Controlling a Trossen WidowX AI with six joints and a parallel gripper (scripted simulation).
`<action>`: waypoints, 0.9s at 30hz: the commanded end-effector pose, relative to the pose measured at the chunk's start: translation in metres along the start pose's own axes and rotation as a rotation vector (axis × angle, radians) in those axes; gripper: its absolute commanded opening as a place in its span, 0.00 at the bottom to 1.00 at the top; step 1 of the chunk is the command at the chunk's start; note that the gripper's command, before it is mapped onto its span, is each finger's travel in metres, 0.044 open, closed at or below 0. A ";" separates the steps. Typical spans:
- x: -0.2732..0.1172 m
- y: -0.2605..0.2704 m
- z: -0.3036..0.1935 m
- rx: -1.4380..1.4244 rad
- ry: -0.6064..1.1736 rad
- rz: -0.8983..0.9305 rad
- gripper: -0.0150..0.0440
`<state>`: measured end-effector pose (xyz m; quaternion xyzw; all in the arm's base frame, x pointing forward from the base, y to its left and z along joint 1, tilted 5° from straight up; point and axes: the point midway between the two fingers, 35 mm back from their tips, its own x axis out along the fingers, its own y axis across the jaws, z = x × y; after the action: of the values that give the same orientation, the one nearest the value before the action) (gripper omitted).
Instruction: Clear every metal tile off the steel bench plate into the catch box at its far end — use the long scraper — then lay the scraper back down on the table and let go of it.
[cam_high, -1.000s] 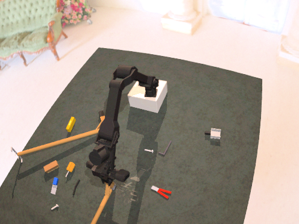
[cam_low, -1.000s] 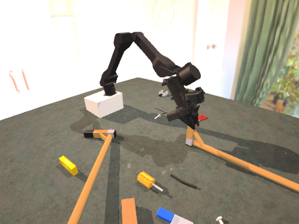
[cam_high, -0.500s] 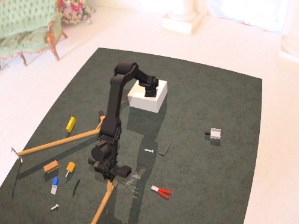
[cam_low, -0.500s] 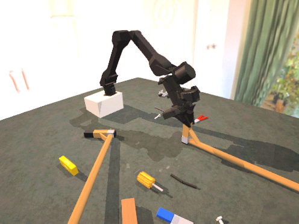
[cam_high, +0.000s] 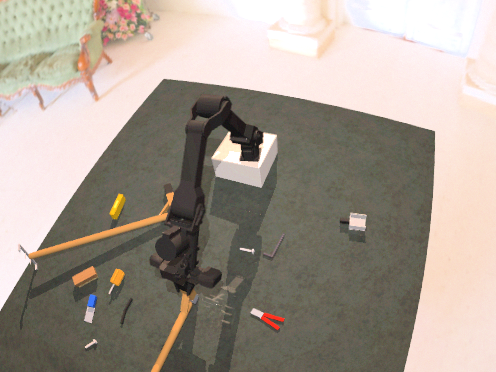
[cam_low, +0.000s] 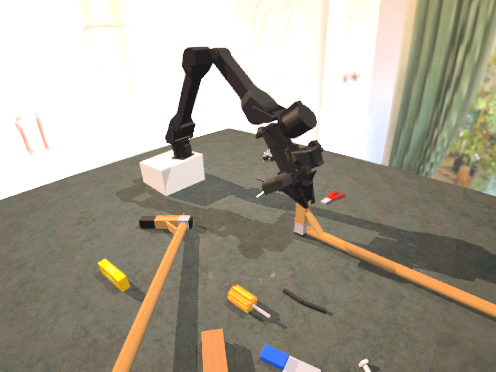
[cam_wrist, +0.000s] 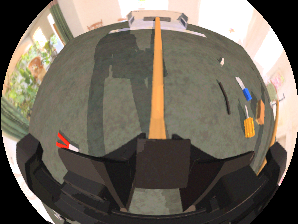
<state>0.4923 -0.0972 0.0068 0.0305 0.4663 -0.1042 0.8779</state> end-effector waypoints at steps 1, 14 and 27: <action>-0.011 0.000 0.003 0.004 -0.022 -0.002 0.25; -0.023 0.000 -0.011 0.004 -0.022 -0.001 0.25; -0.034 -0.001 -0.026 0.004 -0.022 -0.001 0.25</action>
<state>0.4539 -0.0890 0.0099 0.0302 0.4690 -0.1030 0.8767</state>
